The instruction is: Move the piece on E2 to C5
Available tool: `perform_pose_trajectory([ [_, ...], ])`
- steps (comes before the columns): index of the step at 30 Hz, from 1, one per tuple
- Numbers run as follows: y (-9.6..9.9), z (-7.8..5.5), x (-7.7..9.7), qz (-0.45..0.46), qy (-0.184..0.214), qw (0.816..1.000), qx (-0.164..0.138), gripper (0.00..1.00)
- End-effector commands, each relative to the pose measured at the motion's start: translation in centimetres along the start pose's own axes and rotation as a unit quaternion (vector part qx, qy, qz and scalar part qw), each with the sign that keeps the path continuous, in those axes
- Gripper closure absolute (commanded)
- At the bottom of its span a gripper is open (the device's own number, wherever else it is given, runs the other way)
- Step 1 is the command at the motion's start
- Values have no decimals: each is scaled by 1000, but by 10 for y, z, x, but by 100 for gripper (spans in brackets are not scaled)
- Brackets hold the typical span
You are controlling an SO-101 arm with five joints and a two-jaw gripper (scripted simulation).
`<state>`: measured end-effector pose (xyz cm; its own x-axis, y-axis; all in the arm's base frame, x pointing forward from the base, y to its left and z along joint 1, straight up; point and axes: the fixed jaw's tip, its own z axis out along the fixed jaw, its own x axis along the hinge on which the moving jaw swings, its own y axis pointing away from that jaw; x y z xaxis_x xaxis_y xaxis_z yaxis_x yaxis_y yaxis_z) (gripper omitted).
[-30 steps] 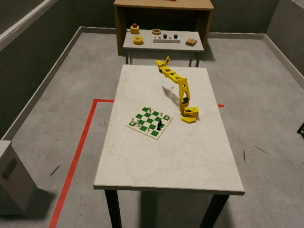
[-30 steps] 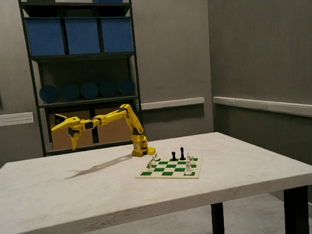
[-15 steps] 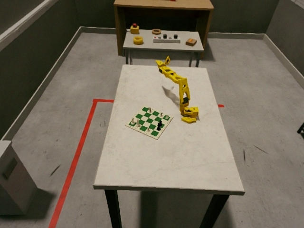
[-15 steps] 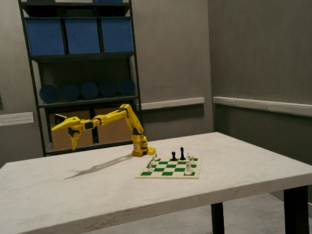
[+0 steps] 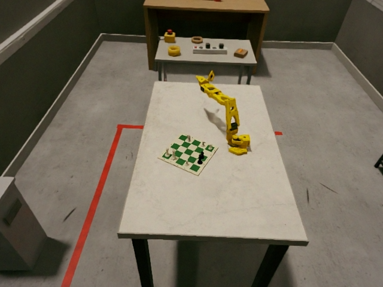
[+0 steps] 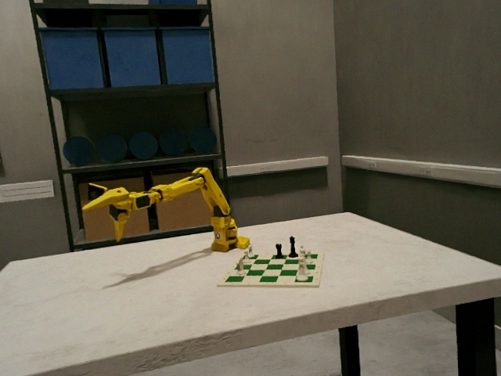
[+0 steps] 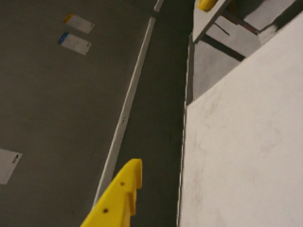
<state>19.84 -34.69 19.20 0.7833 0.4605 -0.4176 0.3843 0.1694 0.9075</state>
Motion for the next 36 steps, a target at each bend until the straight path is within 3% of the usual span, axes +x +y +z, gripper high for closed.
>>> perform_pose_trajectory([
  [1, 13, -4, 3, -7, 5, 1000, -12, 1],
  [5, 28, -12, 16, -26, 28, 999, -20, 3],
  [9, 51, -28, 41, -59, 70, 995, -32, 6],
  [12, 51, -28, 41, -59, 70, 995, -32, 6],
  [18, 70, -48, 66, -95, 115, 988, -42, 9],
  [21, 82, -67, 84, -124, 150, 979, -52, 12],
  [22, 82, -67, 84, -124, 150, 979, -52, 12],
  [23, 88, -77, 93, -140, 169, 974, -59, 13],
  [25, 88, -77, 93, -140, 169, 974, -59, 13],
  [26, 93, -89, 102, -157, 188, 967, -66, 15],
  [28, 93, -89, 102, -157, 188, 967, -66, 15],
  [29, 98, -102, 111, -174, 208, 960, -74, 16],
  [30, 98, -102, 111, -174, 208, 960, -74, 16],
  [31, 102, -115, 119, -192, 228, 951, -83, 18],
  [33, 102, -115, 119, -192, 228, 951, -83, 18],
  [34, 106, -129, 127, -211, 249, 941, -93, 19],
  [35, 106, -129, 127, -211, 249, 941, -93, 19],
  [36, 109, -144, 135, -230, 269, 930, -104, 21],
])
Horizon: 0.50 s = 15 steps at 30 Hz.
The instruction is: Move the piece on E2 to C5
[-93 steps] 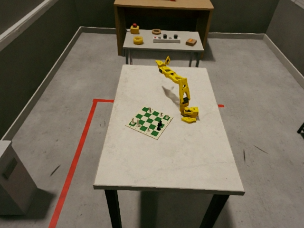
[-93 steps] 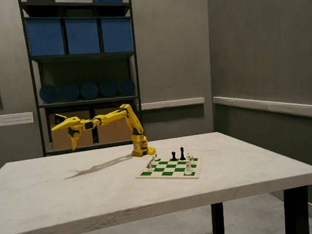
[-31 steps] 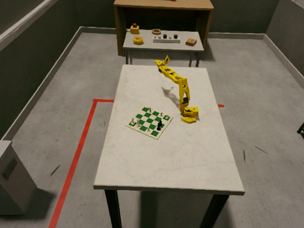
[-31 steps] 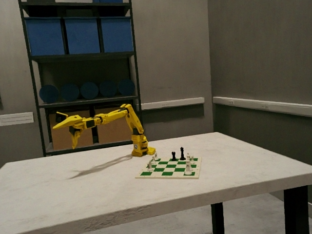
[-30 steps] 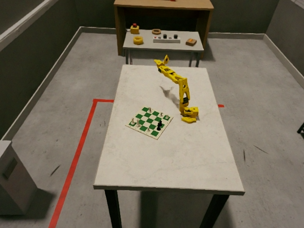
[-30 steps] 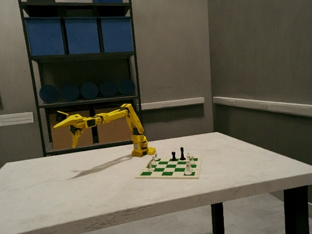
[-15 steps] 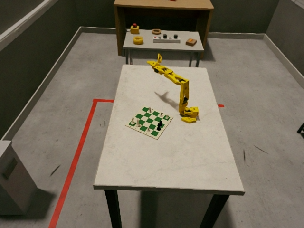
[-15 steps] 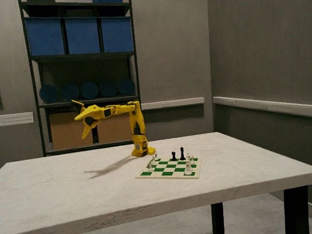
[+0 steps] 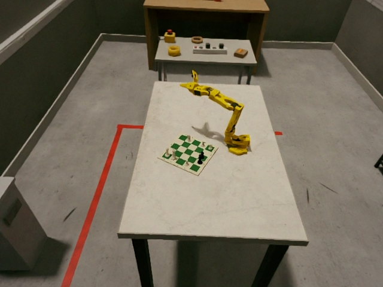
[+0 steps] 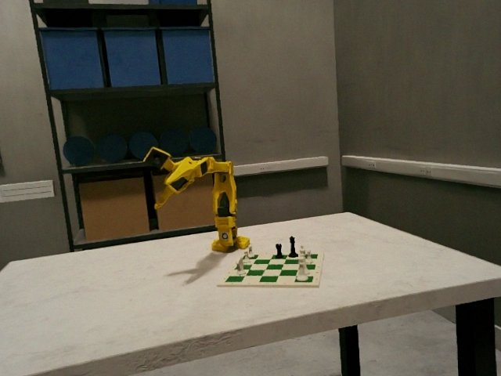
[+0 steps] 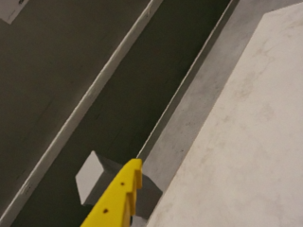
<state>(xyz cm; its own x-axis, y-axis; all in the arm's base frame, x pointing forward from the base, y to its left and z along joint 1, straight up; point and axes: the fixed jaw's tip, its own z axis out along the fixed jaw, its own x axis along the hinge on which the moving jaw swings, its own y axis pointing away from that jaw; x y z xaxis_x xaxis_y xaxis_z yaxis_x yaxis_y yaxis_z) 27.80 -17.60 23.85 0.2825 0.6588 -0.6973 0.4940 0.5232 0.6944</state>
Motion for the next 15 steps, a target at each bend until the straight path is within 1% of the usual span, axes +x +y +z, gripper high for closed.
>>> perform_pose_trajectory([
  [1, 19, -22, 21, -37, 39, 998, -23, 21],
  [2, 19, -22, 21, -37, 39, 998, -23, 21],
  [3, 27, -32, 31, -59, 61, 996, -35, 23],
  [4, 27, -32, 31, -59, 61, 996, -35, 23],
  [5, 34, -43, 42, -81, 82, 992, -48, 25],
  [9, 34, -43, 42, -81, 82, 992, -48, 25],
  [11, 45, -67, 63, -128, 123, 981, -76, 28],
  [13, 45, -67, 63, -128, 123, 981, -76, 28],
  [14, 49, -79, 73, -152, 143, 974, -91, 30],
  [15, 49, -79, 73, -152, 143, 974, -91, 30],
])
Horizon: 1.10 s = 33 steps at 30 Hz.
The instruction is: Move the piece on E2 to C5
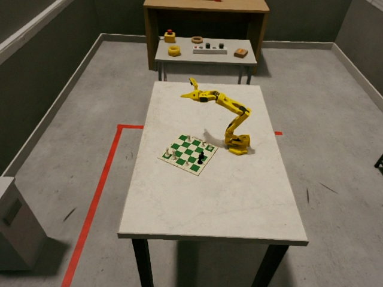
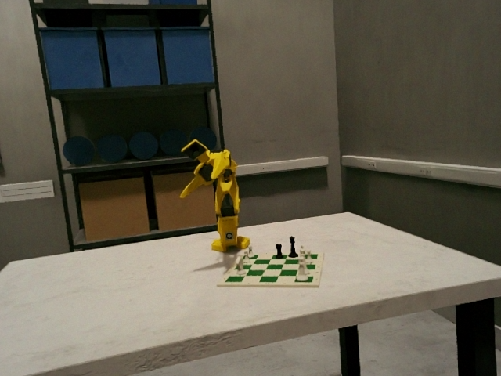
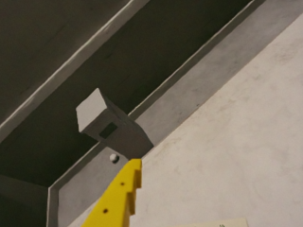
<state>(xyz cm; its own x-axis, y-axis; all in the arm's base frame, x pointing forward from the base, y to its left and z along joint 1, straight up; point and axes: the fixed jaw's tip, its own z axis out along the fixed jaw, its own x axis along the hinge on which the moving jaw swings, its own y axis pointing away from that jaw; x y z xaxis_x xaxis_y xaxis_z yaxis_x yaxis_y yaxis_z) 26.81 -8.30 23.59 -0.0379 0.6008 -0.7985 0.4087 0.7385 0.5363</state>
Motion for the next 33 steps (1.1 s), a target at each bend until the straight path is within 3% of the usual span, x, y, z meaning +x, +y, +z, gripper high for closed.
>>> perform_pose_trajectory([
  [1, 13, -17, 15, -30, 25, 999, -25, 30],
  [4, 25, -36, 37, -80, 63, 993, -56, 34],
  [6, 25, -36, 37, -80, 63, 993, -56, 34],
  [9, 33, -56, 59, -130, 98, 983, -90, 37],
  [11, 33, -56, 59, -130, 98, 983, -90, 37],
  [12, 35, -66, 69, -155, 114, 976, -106, 39],
  [17, 37, -75, 79, -180, 128, 968, -123, 41],
  [22, 36, -102, 106, -248, 166, 938, -173, 45],
  [28, 35, -110, 114, -269, 177, 928, -189, 47],
  [30, 31, -124, 128, -308, 194, 905, -219, 50],
  [32, 31, -124, 128, -308, 194, 905, -219, 50],
  [33, 29, -130, 135, -326, 202, 894, -233, 51],
])
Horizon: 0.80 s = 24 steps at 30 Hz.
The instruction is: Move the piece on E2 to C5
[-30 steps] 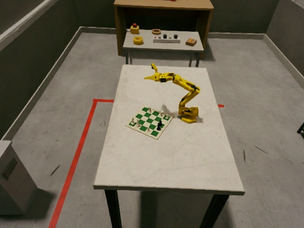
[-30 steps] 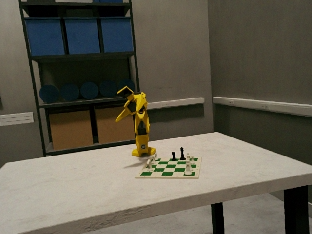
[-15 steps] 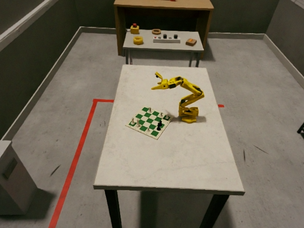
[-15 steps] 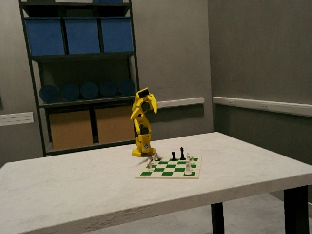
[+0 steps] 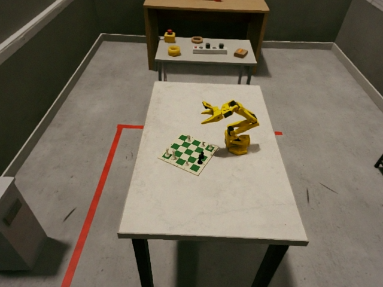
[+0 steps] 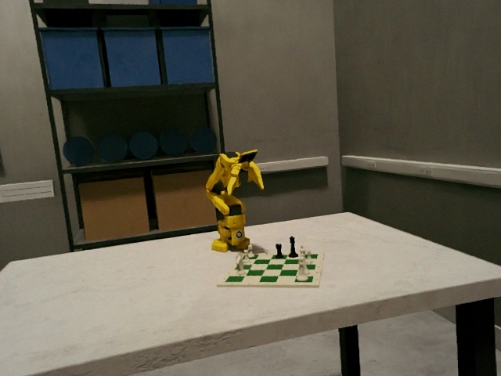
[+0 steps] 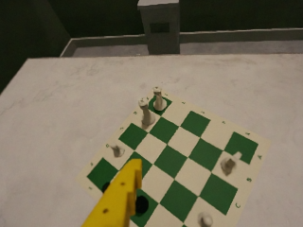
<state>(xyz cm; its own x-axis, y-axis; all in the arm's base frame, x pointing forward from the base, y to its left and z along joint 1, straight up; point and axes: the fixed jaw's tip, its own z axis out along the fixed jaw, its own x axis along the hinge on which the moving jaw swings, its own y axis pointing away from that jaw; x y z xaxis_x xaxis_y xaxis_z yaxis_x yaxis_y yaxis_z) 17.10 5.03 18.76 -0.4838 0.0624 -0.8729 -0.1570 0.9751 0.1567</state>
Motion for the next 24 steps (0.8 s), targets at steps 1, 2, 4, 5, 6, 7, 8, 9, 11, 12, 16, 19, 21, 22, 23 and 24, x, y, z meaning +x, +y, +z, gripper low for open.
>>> perform_pose_trajectory([
  [1, 9, -7, 15, -35, 14, 999, -29, 51],
  [2, 13, -9, 22, -54, 21, 997, -42, 52],
  [4, 16, -12, 29, -72, 28, 995, -55, 53],
  [5, 16, -12, 29, -72, 28, 995, -55, 53],
  [6, 19, -14, 35, -89, 34, 993, -66, 54],
  [7, 21, -16, 41, -104, 39, 991, -77, 55],
  [8, 21, -16, 41, -104, 39, 991, -77, 55],
  [9, 23, -18, 46, -118, 43, 988, -86, 56],
  [11, 24, -19, 50, -131, 47, 986, -94, 57],
  [12, 24, -19, 50, -131, 47, 986, -94, 57],
  [16, 28, -23, 63, -166, 57, 977, -119, 59],
  [19, 29, -24, 68, -179, 60, 974, -127, 60],
  [21, 30, -25, 69, -183, 61, 973, -130, 60],
  [22, 30, -25, 69, -184, 62, 972, -130, 60],
  [23, 30, -25, 69, -184, 62, 972, -130, 60],
  [24, 30, -25, 69, -184, 62, 972, -130, 60],
])
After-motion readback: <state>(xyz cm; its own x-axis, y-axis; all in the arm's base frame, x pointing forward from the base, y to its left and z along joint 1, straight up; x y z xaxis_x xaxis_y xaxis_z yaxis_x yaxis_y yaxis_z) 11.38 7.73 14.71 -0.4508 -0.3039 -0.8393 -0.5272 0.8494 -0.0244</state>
